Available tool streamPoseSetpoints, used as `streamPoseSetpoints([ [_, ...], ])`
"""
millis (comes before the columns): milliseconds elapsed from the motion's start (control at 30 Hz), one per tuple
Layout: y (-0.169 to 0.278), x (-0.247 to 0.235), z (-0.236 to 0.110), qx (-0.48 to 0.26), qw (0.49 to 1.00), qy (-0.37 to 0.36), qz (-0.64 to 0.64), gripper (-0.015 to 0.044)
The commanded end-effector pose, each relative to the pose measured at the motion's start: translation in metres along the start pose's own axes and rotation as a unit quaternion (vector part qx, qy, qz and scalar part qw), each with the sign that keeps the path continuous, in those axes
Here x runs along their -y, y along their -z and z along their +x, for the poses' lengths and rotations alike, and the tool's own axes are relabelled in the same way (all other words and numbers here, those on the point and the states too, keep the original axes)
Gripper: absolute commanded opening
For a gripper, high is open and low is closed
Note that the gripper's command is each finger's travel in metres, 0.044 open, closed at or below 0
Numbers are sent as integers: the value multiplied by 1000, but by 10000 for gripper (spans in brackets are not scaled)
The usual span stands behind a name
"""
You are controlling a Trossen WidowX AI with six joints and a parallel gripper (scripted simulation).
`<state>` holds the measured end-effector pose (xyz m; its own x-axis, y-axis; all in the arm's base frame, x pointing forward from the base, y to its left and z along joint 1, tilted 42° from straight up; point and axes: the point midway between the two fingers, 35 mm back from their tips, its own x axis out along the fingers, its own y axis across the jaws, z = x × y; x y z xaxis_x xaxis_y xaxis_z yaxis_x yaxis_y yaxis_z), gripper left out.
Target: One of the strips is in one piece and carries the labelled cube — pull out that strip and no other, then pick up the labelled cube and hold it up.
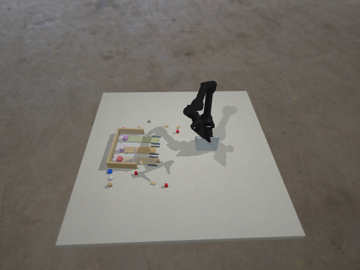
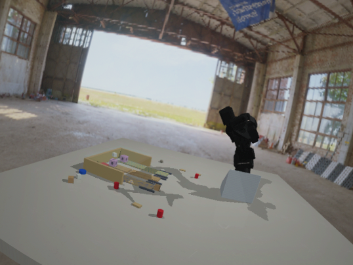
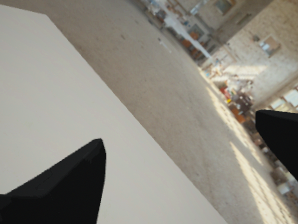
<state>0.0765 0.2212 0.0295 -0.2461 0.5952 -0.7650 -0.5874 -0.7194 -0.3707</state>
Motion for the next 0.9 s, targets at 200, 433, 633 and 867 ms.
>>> streamPoseSetpoints([
  [200,126,57,-53,-309,871,205,323,400],
  [433,177,69,-110,-406,698,370,460,400],
  [633,206,68,-169,-440,496,529,530,400],
  [867,213,63,-197,-438,393,599,542,400],
])
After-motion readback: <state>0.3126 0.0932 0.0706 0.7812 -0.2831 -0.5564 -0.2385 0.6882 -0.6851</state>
